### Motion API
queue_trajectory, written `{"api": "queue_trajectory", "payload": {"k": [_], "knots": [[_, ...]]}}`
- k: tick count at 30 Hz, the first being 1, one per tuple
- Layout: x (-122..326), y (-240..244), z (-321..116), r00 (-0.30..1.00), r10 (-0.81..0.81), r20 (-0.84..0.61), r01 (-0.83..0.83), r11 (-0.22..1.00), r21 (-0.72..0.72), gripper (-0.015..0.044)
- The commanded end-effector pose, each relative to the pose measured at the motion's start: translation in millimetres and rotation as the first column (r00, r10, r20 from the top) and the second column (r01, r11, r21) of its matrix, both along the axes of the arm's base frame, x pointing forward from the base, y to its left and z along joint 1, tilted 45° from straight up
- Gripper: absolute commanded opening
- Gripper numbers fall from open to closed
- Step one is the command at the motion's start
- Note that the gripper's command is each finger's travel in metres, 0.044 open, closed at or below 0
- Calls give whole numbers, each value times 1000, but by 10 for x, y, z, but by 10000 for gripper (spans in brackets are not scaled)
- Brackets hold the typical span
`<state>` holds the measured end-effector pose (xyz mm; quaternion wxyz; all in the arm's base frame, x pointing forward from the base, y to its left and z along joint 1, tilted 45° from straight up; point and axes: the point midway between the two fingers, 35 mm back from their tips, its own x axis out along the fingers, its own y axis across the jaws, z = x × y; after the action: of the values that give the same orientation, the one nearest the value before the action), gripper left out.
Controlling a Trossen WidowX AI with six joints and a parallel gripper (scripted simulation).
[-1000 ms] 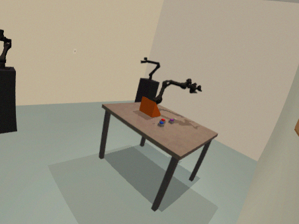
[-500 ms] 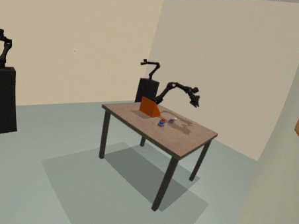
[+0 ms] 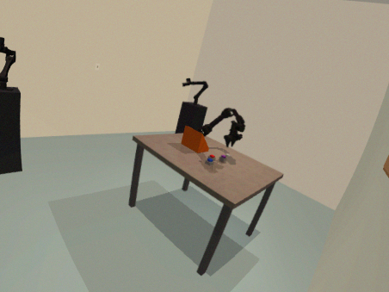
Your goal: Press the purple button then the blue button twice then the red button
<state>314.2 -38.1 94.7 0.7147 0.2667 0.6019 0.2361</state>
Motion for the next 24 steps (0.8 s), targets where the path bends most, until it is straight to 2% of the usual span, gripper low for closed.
{"api": "queue_trajectory", "payload": {"k": [1, 4, 10, 18, 24], "knots": [[-218, -9, -94, 994, 10, -109, -4, 998, 59, 400], [-218, -9, -94, 994, 10, -109, -4, 998, 59, 400], [-168, 408, -510, 994, 10, -108, -4, 998, 60, 242], [-168, 427, -527, 994, 10, -108, -4, 998, 61, 32], [-168, 427, -527, 994, 10, -108, -4, 998, 61, 20]]}}
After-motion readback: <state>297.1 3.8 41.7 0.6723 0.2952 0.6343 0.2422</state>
